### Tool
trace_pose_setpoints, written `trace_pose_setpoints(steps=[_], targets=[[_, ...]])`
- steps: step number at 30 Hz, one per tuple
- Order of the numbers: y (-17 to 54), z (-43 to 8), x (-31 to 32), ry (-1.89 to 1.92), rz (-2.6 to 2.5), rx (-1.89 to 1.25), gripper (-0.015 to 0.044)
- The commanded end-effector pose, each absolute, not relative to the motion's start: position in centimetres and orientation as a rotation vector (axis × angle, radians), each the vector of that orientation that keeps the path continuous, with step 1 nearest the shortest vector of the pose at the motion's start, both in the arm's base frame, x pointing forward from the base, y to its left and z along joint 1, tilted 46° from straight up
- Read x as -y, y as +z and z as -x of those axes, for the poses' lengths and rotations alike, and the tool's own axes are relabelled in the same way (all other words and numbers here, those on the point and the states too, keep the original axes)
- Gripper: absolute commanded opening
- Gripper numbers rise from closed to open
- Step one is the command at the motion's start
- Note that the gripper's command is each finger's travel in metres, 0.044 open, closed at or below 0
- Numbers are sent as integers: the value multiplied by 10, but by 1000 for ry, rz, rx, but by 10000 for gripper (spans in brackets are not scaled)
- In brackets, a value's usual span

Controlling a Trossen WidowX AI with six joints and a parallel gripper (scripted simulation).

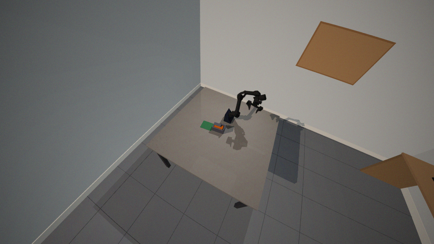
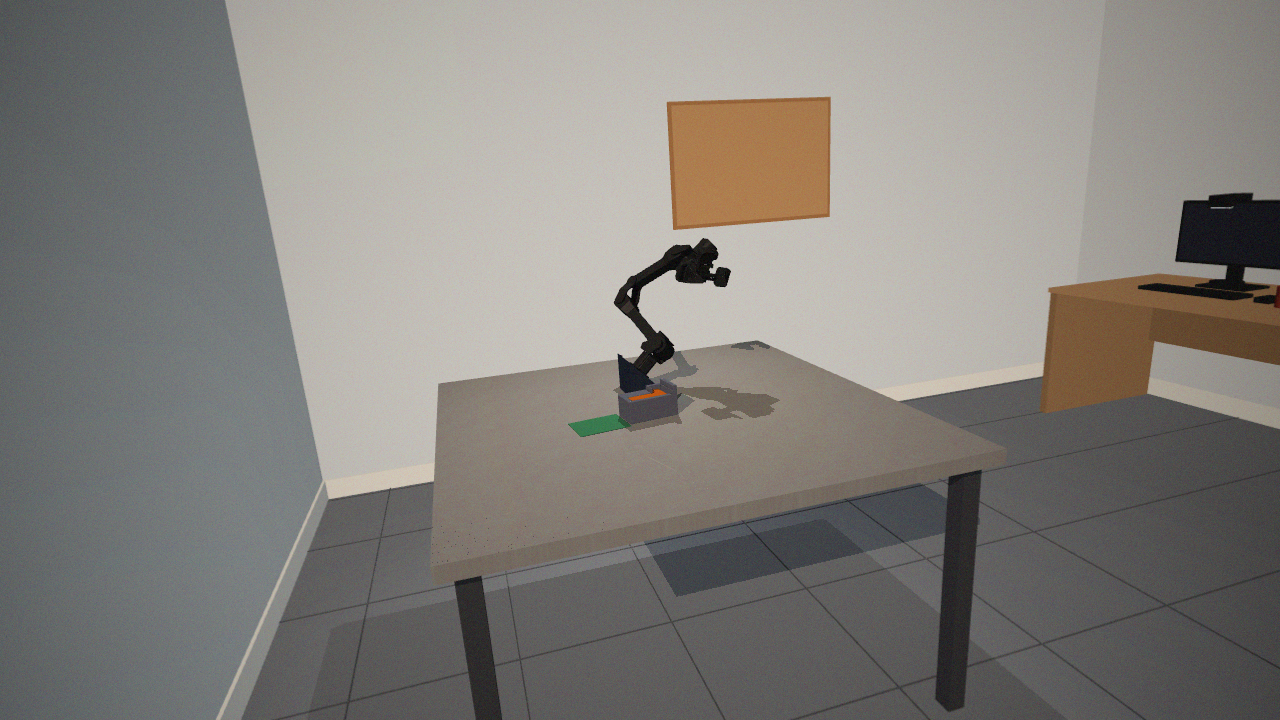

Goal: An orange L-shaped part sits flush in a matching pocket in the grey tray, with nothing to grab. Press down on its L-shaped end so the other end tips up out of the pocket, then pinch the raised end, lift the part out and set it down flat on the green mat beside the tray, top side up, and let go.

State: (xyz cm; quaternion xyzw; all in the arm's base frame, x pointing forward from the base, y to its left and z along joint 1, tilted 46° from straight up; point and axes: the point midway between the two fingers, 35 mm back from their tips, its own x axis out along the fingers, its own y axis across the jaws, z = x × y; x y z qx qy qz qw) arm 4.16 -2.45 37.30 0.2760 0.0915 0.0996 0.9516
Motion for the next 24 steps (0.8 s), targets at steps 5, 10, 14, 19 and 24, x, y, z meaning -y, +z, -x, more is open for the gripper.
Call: trace_pose_setpoints(steps=[5,10,14,19,24], targets=[[366,-64,8,158,-442,-281,269],[341,-113,-18,107,-204,-521,180],[309,-154,-25,102,-63,-749,180],[263,-195,-19,156,21,-1024,180],[213,-223,-3,277,1,-1260,180]])
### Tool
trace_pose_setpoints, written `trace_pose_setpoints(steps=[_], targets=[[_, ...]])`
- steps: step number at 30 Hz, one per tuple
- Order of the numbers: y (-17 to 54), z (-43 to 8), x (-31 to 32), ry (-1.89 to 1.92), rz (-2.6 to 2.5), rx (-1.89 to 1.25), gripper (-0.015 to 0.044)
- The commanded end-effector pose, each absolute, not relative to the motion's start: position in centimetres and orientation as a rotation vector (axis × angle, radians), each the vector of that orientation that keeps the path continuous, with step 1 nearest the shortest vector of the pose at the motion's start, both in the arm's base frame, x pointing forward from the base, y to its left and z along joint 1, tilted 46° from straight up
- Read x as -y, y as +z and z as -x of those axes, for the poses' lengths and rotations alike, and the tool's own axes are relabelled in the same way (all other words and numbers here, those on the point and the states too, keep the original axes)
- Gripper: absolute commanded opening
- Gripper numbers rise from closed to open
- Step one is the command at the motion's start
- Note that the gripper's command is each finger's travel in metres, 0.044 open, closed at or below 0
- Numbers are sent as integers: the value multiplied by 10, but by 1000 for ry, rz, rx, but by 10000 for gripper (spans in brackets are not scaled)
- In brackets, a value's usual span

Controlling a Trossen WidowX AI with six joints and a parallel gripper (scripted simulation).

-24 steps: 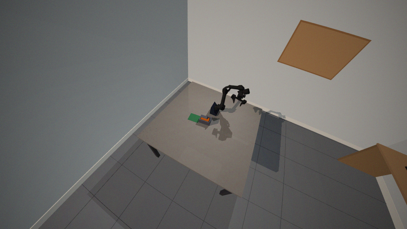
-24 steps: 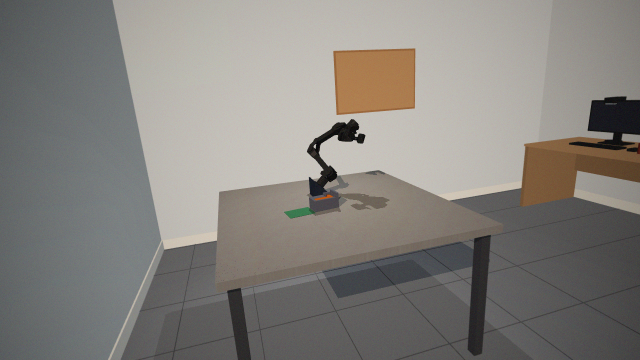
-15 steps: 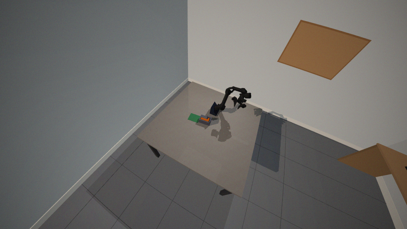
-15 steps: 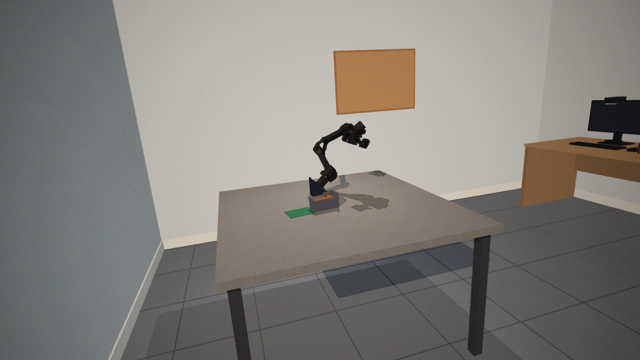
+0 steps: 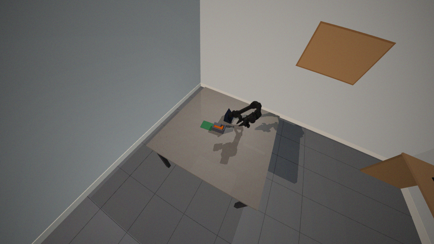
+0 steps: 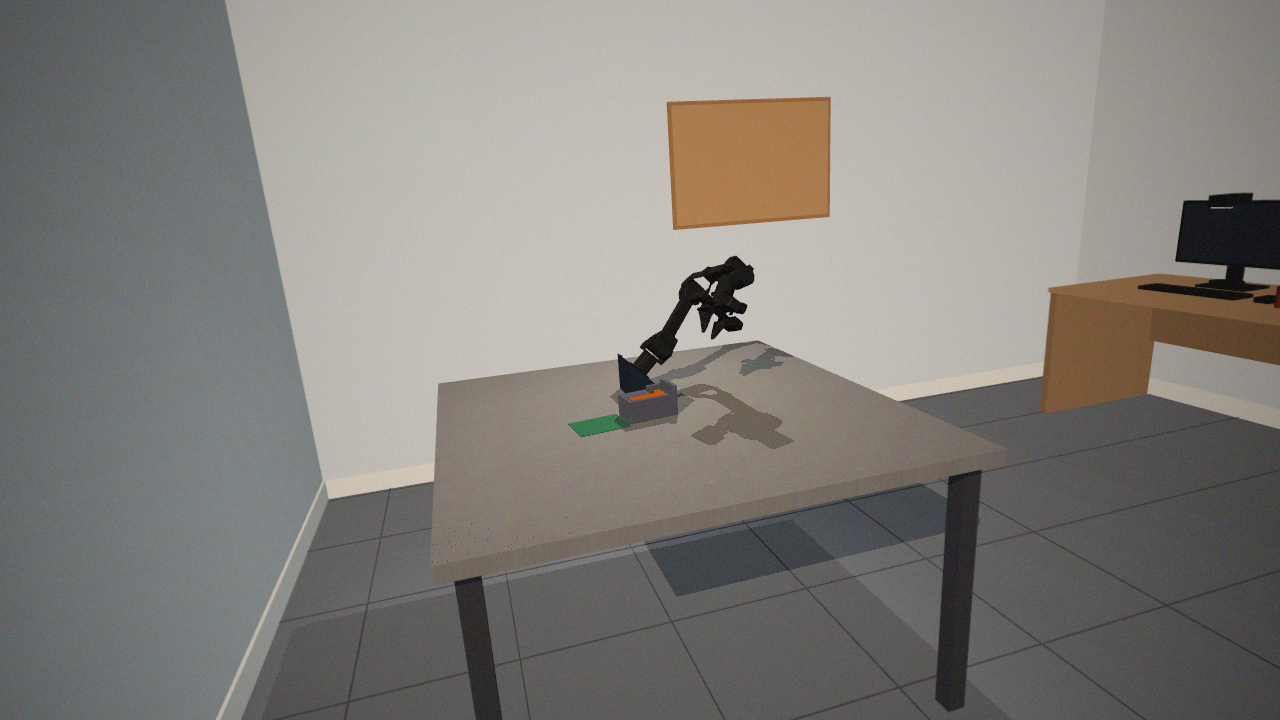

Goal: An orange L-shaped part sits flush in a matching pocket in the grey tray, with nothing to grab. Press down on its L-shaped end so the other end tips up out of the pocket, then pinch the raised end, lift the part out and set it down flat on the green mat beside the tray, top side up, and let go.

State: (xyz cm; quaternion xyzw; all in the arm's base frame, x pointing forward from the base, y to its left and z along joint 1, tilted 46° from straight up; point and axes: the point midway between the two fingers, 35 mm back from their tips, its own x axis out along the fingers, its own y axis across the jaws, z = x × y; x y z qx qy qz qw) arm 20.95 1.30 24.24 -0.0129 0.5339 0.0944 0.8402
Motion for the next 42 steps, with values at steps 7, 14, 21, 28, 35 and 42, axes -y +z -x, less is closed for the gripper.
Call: trace_pose_setpoints(steps=[7,14,21,28,35,42], targets=[[146,-240,29,506,-195,-1457,180],[93,-240,58,719,-486,-1441,180],[90,-240,57,723,-495,-1438,180],[46,-240,13,724,-495,-1436,180],[39,-239,5,725,-496,-1436,180],[32,-239,-2,725,-496,-1436,180]])
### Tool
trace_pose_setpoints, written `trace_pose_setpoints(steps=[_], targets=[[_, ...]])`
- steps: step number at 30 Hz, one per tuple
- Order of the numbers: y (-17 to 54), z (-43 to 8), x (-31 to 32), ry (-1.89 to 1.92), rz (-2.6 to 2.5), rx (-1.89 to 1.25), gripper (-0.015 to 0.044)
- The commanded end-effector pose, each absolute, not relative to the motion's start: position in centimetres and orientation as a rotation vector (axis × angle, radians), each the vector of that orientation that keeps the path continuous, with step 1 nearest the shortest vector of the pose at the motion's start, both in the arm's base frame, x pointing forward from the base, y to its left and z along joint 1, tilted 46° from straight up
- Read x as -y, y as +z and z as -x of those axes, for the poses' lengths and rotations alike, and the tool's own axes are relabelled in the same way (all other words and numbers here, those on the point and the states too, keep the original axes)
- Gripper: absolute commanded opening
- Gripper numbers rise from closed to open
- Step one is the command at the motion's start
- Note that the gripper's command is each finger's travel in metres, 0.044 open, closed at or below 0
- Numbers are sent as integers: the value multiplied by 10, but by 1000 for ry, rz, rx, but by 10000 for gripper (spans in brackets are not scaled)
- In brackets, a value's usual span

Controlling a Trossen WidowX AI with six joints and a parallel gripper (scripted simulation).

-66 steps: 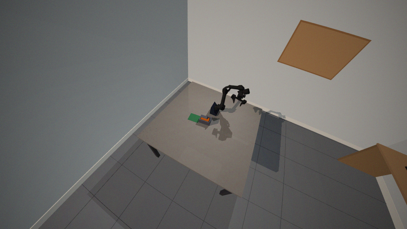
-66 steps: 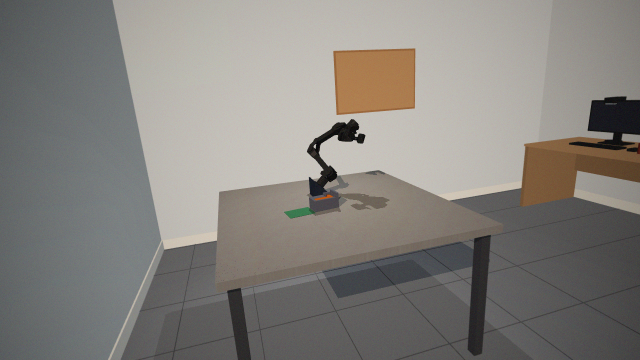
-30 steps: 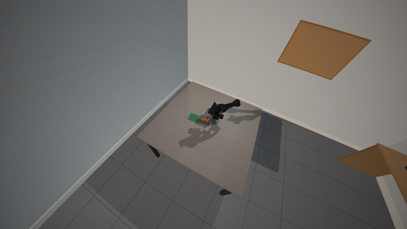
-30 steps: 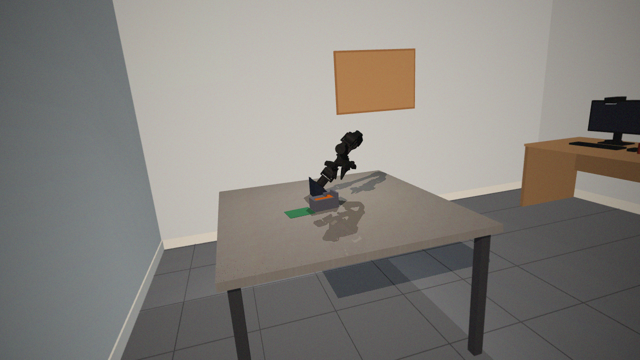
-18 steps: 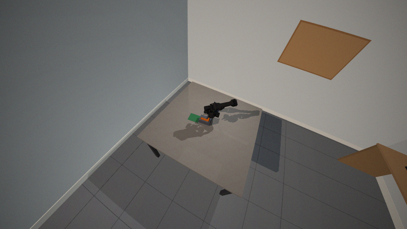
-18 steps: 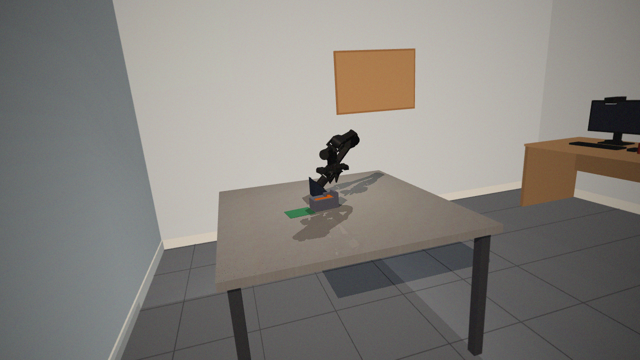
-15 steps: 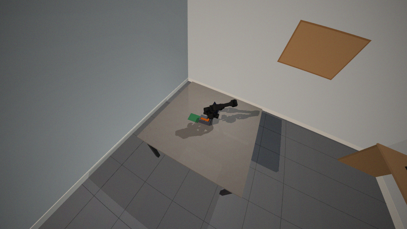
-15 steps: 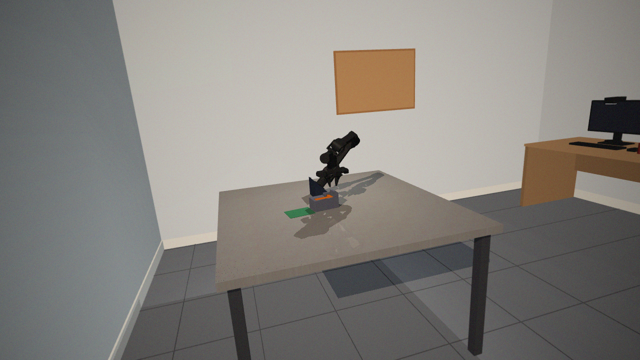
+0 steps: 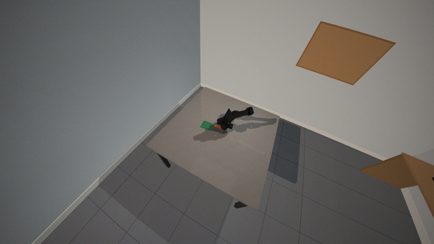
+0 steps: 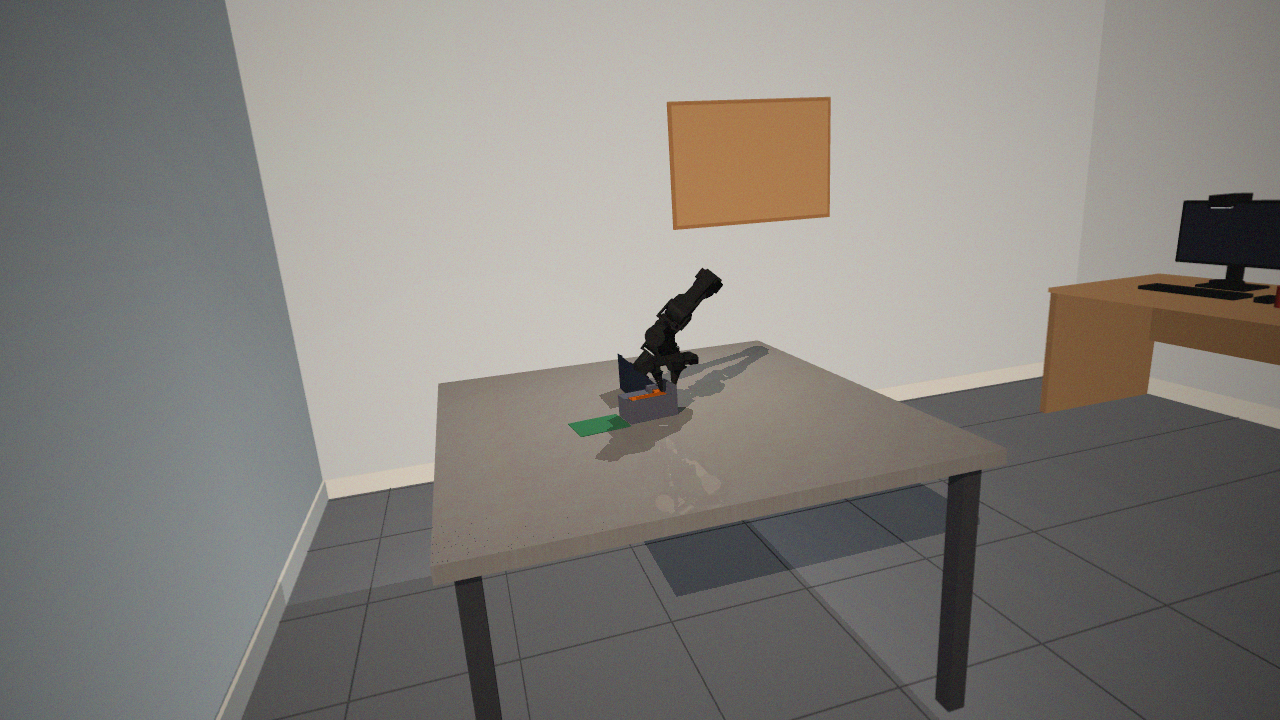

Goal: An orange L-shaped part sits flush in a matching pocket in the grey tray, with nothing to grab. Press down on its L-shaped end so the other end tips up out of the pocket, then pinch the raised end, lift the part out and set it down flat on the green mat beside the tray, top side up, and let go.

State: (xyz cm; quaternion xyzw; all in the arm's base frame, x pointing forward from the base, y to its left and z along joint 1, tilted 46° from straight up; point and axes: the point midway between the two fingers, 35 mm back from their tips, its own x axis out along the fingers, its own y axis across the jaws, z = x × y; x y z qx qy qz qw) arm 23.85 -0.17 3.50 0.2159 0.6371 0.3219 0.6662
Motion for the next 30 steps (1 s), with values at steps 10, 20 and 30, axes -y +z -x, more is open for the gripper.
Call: trace_pose_setpoints(steps=[10,20,30], targets=[[20,-239,-14,726,-496,-1435,180],[16,-238,-21,735,-495,-1434,180],[25,-237,-20,730,-496,-1435,180]])
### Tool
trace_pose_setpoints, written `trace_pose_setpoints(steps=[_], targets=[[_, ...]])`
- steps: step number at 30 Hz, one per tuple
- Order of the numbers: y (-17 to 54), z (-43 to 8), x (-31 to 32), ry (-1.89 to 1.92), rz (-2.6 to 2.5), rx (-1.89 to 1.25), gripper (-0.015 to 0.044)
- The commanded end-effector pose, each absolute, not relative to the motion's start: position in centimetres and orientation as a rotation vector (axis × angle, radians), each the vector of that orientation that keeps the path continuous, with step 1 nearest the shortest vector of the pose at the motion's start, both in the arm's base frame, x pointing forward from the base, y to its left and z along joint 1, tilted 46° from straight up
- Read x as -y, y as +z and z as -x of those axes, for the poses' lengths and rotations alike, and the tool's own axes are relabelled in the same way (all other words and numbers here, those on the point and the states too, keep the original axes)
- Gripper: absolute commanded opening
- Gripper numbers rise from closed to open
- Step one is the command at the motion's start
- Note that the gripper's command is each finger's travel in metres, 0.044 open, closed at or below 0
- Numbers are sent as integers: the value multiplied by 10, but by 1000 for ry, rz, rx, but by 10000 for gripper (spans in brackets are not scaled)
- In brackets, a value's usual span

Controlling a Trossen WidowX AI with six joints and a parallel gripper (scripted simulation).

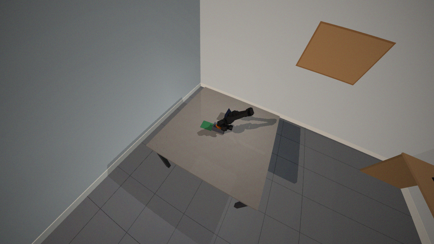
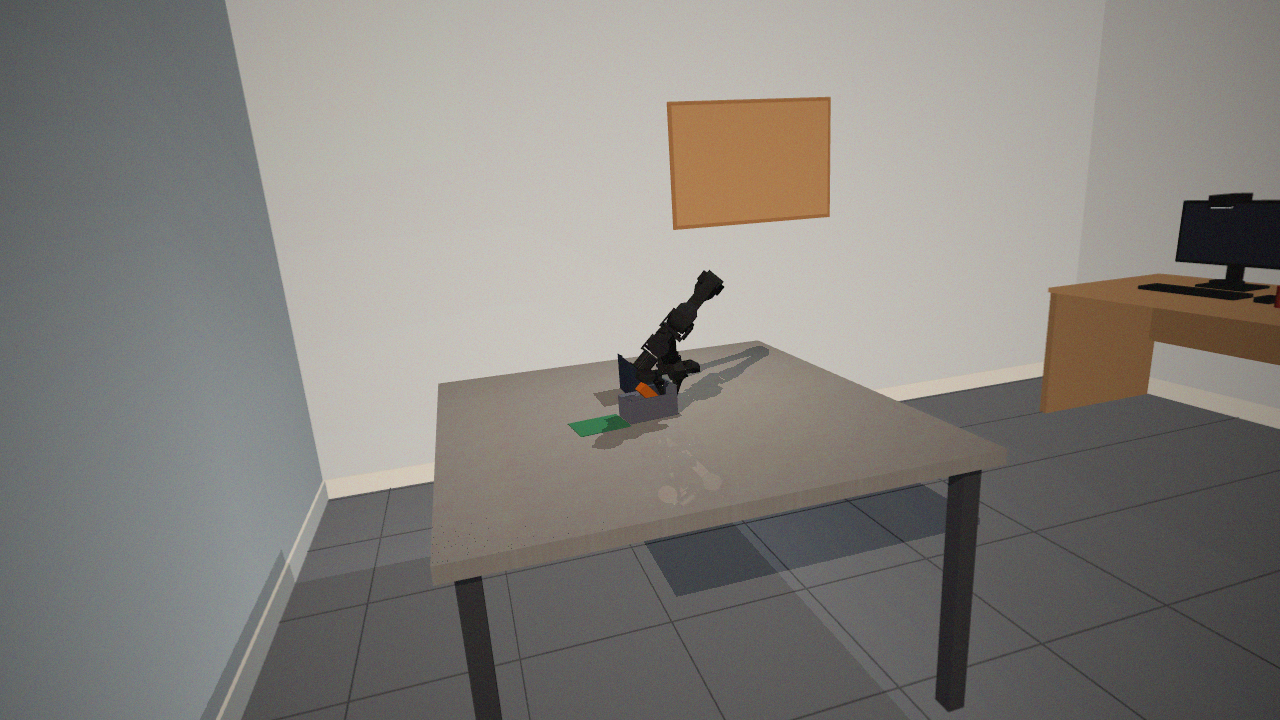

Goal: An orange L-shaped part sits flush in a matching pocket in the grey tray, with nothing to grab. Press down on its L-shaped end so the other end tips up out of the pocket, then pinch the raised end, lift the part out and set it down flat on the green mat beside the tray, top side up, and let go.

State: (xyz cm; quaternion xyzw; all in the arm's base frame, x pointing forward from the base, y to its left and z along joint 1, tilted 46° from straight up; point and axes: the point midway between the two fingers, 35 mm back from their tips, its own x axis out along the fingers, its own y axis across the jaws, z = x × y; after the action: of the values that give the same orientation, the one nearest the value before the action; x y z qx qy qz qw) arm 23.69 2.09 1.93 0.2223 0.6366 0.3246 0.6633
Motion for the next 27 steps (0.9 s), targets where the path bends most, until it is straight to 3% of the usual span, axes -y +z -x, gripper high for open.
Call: trace_pose_setpoints(steps=[1,7,16,27], targets=[[28,-237,-20,729,-496,-1435,180],[36,-238,-14,724,-496,-1436,180],[90,-240,57,723,-494,-1438,180],[89,-241,55,714,-499,-1430,180]])
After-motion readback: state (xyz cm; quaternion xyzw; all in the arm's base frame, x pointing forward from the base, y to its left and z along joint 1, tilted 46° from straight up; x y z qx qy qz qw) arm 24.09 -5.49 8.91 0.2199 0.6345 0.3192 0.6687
